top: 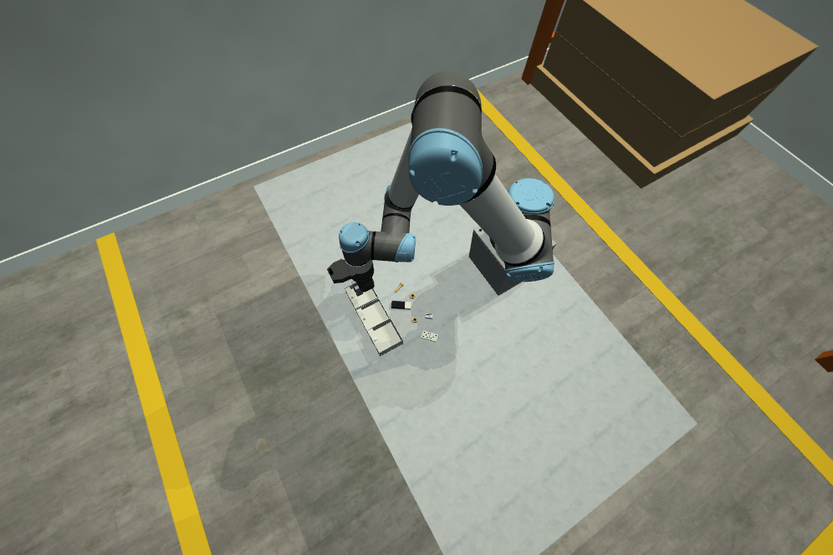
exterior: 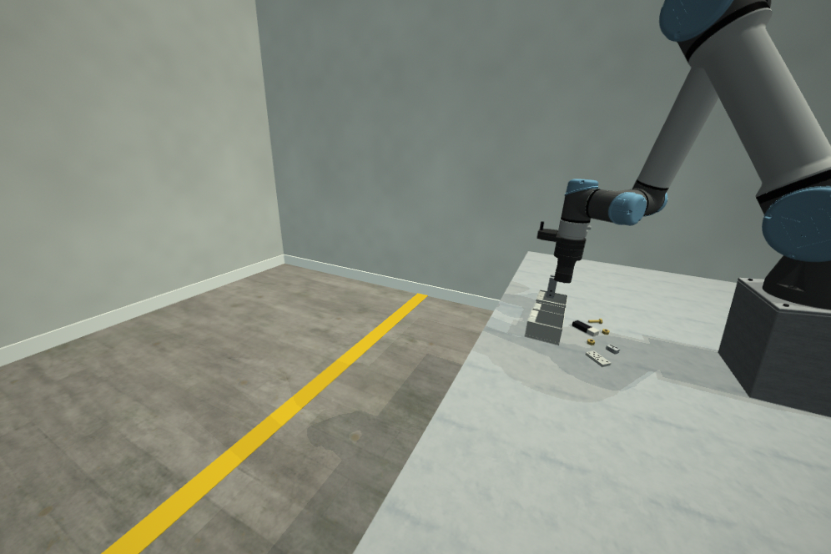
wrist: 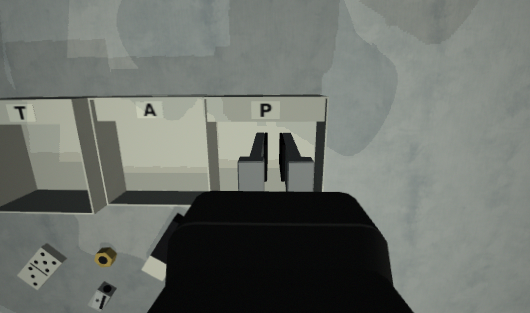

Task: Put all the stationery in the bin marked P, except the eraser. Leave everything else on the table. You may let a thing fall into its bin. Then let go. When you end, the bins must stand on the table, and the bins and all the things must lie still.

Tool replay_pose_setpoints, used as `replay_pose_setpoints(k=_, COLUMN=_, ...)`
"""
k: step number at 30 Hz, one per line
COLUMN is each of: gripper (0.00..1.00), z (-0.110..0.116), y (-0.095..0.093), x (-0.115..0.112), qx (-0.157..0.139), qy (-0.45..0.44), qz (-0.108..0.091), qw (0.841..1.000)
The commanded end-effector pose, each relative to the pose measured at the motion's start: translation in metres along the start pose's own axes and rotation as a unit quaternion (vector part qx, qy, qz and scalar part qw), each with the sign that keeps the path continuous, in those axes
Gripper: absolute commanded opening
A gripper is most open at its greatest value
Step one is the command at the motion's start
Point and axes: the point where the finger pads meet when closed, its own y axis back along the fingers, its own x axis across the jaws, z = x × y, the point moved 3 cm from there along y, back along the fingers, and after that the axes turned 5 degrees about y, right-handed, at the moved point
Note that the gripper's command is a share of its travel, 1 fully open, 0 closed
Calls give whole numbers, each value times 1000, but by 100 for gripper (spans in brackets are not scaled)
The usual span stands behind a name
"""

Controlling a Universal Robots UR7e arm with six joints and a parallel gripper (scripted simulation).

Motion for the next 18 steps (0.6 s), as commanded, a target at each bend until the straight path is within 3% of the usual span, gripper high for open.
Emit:
replay_pose_setpoints(k=1, gripper=31, z=0, y=8, x=0, qx=1, qy=0, qz=0, qw=1000)
replay_pose_setpoints(k=4, gripper=31, z=0, y=9, x=0, qx=1, qy=0, qz=0, qw=1000)
replay_pose_setpoints(k=12, gripper=31, z=0, y=39, x=0, qx=1, qy=0, qz=0, qw=1000)
replay_pose_setpoints(k=18, gripper=31, z=0, y=39, x=0, qx=1, qy=0, qz=0, qw=1000)
